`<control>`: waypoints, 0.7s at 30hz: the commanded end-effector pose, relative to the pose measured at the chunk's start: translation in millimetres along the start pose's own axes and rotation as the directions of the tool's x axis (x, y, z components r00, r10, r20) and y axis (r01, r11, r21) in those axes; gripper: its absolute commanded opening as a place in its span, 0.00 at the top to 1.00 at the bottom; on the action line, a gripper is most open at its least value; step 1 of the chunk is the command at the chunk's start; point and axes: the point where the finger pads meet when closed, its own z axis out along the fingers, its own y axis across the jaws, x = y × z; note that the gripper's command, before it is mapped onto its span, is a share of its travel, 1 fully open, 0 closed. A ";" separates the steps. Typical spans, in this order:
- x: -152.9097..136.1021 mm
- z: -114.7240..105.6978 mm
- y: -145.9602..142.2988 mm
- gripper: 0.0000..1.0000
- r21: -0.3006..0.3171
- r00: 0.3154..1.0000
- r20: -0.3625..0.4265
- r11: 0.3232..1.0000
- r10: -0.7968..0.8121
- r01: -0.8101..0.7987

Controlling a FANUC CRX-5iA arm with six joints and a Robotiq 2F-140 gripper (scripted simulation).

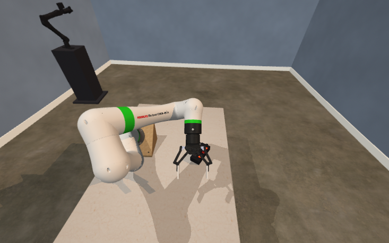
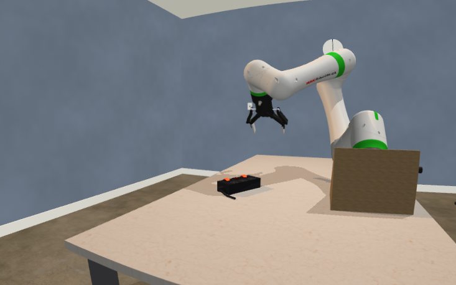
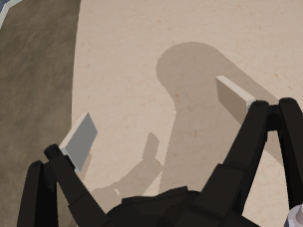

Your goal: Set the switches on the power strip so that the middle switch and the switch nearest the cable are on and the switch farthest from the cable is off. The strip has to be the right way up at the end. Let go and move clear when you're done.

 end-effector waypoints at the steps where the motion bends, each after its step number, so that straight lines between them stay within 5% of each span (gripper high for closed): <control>1: -46.1 -8.7 -22.4 0.00 -0.106 0.965 0.122 0.970 0.230 -0.218; 3: -46.1 -8.7 -22.4 0.00 -0.106 0.965 0.122 0.970 0.230 -0.218; 7: -99.3 -31.8 -40.6 0.00 -0.221 0.885 0.198 0.899 0.421 -0.378; 9: -99.3 -31.8 -40.6 0.00 -0.233 0.876 0.202 0.890 0.438 -0.391; 10: -125.8 -46.1 -48.8 0.00 -0.290 0.830 0.220 0.847 0.513 -0.446; 15: -151.5 -61.6 -56.3 0.00 -0.372 0.758 0.229 0.775 0.610 -0.511; 16: -175.8 -77.8 -63.0 0.00 -0.438 0.698 0.226 0.711 0.680 -0.551; 20: -175.8 -77.8 -63.0 0.00 -0.439 0.697 0.225 0.710 0.681 -0.551; 21: -198.1 -93.9 -68.9 0.00 -0.500 0.638 0.213 0.644 0.740 -0.579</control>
